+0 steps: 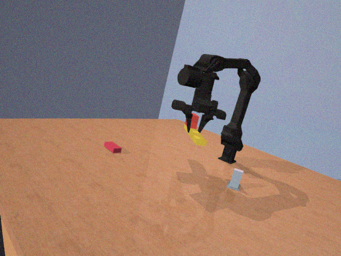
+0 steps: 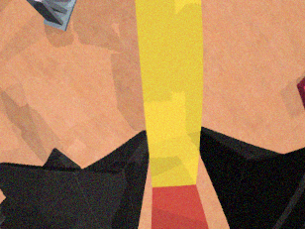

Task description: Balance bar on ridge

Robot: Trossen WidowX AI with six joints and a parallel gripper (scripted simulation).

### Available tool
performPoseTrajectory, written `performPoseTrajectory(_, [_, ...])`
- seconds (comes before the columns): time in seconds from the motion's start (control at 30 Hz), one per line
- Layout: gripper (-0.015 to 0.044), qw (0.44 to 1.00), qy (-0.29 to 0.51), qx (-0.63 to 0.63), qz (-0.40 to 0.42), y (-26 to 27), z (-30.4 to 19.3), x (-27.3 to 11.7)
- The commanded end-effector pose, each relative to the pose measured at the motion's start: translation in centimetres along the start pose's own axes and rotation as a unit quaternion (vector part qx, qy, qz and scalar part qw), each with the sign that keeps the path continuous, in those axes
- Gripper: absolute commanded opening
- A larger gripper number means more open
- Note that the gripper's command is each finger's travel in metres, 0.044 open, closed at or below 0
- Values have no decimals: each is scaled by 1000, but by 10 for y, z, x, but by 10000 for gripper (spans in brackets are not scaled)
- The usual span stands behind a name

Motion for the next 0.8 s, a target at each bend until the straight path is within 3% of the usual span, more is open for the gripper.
performPoseTrajectory(0.0, [0,1000,-1,19,-2,2,15,-2])
performPoseTrajectory(0.77, [0,994,-5,108,0,30,88,-4])
Point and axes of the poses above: the point midway between the two fingers, 35 mm back from their tips, its own x axis out along the fingers, its own y axis across the jaws, z = x × y, the point moved 9 cm from there along -x, back along the fingers, and after that the axes turned 5 degrees about -x, right-handed, at the moved point
